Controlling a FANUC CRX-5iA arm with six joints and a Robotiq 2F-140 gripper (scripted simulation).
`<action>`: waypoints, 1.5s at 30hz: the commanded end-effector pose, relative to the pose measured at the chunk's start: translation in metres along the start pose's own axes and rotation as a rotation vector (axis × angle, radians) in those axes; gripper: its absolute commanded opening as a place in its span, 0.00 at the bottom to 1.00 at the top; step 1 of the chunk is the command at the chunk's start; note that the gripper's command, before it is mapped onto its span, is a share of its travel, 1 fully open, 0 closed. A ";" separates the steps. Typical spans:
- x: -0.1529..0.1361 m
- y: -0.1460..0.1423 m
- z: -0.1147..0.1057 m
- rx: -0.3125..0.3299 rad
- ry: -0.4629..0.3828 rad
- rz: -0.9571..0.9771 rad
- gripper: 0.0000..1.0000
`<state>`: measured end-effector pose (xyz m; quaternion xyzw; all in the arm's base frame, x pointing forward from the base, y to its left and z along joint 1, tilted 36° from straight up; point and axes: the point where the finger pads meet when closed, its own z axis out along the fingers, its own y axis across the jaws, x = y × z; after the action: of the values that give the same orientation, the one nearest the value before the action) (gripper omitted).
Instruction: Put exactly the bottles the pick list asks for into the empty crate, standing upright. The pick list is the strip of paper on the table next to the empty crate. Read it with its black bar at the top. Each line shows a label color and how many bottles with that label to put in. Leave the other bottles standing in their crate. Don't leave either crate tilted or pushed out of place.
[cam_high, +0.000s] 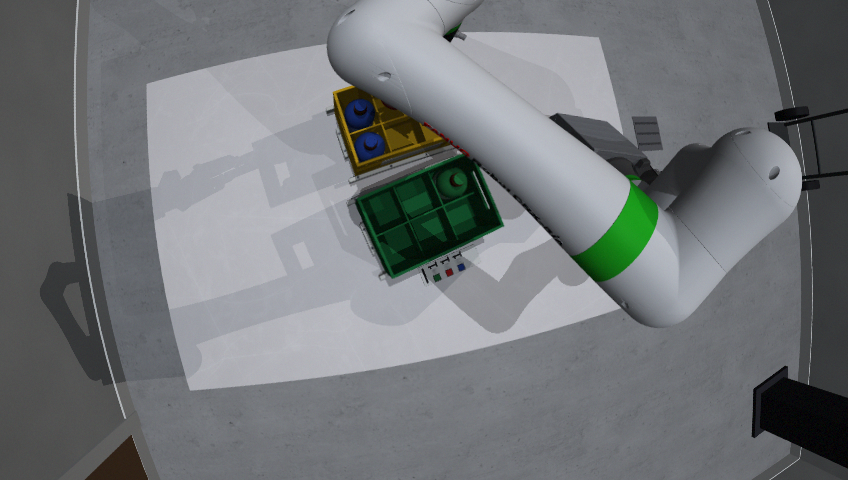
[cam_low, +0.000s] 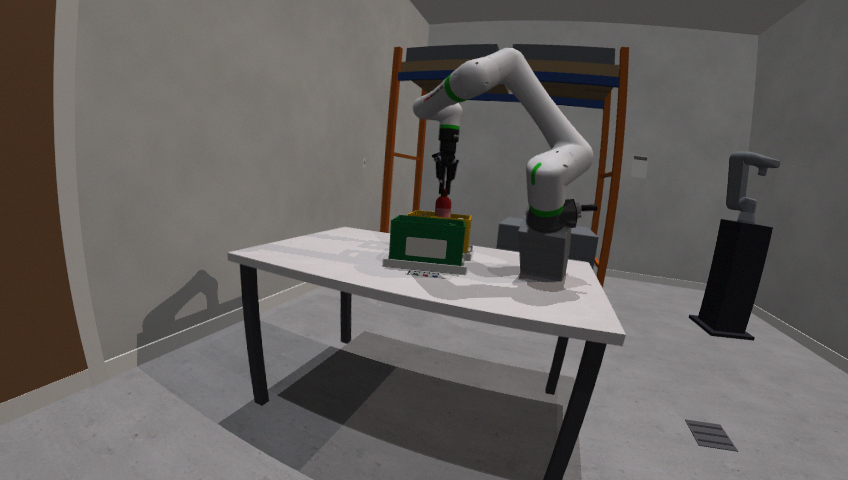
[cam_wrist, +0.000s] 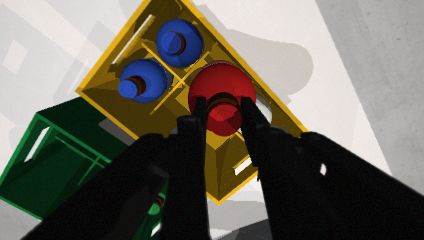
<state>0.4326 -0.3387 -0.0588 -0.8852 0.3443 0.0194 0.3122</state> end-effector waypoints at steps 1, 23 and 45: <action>0.000 0.000 -0.005 -0.001 0.002 0.000 0.10; 0.000 0.000 -0.035 -0.001 0.002 0.000 0.10; -0.005 -0.006 -0.051 -0.001 0.002 0.000 0.10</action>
<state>0.4234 -0.3633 -0.0159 -0.8852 0.3444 0.0194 0.3123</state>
